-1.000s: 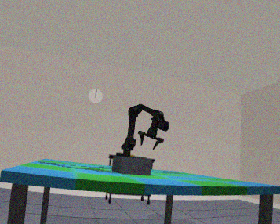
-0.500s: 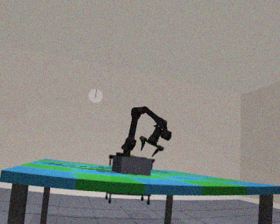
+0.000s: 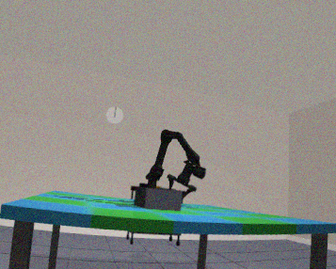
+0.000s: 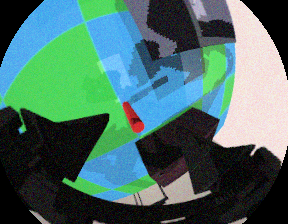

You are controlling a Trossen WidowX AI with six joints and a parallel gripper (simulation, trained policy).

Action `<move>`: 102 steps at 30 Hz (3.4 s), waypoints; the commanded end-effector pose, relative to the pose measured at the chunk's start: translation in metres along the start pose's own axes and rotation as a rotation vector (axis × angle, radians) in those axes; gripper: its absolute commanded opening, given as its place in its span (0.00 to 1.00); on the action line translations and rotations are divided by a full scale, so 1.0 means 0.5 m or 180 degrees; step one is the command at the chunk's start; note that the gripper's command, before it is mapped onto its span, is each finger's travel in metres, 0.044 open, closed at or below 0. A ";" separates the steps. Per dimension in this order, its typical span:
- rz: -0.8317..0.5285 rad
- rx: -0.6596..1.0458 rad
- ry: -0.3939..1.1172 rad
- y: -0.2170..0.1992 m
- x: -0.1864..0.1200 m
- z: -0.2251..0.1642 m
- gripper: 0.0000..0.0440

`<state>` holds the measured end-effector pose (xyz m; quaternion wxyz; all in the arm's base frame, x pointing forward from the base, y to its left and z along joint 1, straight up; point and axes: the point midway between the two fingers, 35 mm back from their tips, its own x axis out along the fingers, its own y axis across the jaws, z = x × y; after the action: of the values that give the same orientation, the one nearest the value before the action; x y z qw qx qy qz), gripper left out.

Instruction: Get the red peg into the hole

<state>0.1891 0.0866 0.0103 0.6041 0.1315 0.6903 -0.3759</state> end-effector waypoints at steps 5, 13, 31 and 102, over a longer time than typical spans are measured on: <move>0.0076 0.0027 -0.0119 0.017 0.057 0.004 1.00; 0.0073 0.0016 -0.0130 0.022 0.102 0.000 0.64; -0.0097 0.0034 -0.0244 0.004 0.086 0.026 0.00; 0.0581 0.0522 -0.0274 -0.108 0.030 0.466 0.36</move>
<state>0.3184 -0.1082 0.0218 0.6476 0.2288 0.6117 -0.3925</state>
